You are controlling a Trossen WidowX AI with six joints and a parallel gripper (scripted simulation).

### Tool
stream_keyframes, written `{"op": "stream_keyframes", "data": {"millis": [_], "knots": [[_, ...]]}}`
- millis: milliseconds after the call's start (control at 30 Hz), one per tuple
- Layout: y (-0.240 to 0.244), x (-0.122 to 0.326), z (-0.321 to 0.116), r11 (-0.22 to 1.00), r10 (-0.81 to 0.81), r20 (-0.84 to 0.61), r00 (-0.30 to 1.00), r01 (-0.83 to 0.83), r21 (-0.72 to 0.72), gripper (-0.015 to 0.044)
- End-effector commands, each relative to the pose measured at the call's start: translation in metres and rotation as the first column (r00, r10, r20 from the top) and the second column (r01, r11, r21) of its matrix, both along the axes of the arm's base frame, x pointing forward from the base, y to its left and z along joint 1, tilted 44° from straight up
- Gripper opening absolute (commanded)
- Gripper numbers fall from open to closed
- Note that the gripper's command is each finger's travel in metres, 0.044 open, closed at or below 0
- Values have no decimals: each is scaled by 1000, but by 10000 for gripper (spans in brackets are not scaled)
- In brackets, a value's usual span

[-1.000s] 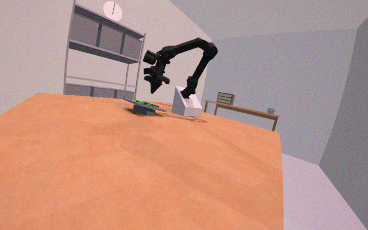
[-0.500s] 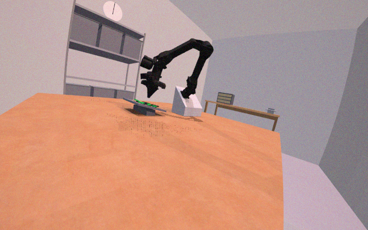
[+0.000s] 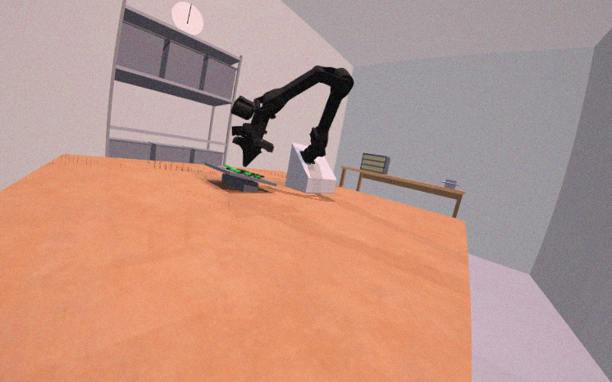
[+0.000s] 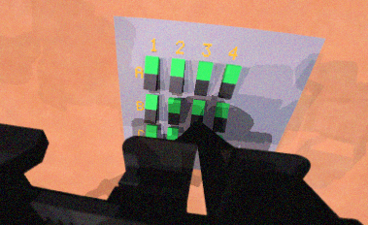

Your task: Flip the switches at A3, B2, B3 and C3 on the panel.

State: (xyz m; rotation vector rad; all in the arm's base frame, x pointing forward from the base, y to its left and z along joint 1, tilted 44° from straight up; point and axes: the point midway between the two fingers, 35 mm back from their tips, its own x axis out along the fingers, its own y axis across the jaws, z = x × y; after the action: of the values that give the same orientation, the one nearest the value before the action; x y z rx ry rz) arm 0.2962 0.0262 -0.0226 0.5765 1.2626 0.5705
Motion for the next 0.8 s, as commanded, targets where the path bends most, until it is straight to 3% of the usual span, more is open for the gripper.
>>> {"op": "stream_keyframes", "data": {"millis": [0, 767], "knots": [[6, -1, -6, 1000, -1, -10, 1000, 1, 7, 0], [8, -1, -8, 1000, -1, -10, 1000, 1, 7, 0]]}}
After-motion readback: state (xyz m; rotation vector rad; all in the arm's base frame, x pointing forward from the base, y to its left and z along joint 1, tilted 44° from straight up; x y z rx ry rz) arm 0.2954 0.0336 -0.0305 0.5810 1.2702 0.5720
